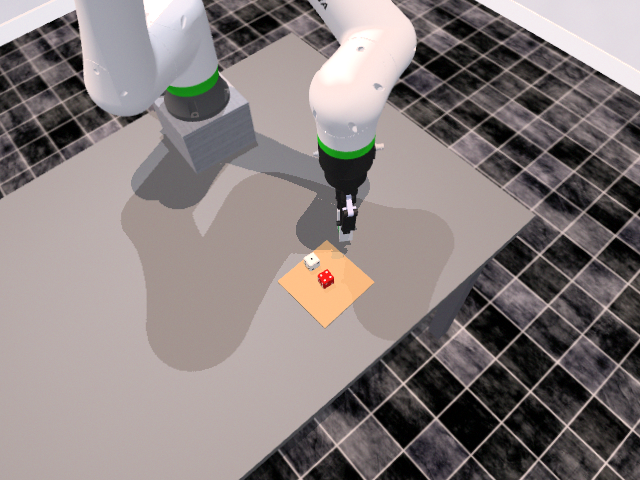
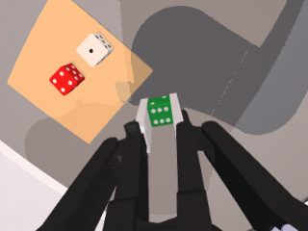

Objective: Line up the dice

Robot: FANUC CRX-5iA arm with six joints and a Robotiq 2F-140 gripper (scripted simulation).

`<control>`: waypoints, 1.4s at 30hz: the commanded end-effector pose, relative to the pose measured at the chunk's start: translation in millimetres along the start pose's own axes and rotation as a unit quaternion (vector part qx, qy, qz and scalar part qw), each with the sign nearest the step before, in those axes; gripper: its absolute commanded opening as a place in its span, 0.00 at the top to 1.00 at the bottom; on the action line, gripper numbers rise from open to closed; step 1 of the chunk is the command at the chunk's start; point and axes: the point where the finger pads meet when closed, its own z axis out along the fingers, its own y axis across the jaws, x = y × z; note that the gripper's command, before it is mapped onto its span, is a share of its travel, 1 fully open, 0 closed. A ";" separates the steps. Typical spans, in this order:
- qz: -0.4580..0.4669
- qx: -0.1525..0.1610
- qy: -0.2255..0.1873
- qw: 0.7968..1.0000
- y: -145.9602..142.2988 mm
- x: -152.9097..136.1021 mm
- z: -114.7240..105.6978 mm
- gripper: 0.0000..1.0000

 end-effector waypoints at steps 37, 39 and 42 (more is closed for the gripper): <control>-0.176 0.000 0.000 0.984 -100.4 16.5 -84.7 0.87; -0.209 0.000 0.000 0.978 -120.0 23.3 -84.6 0.87; -0.243 0.000 0.000 0.970 -140.2 31.5 -84.1 0.87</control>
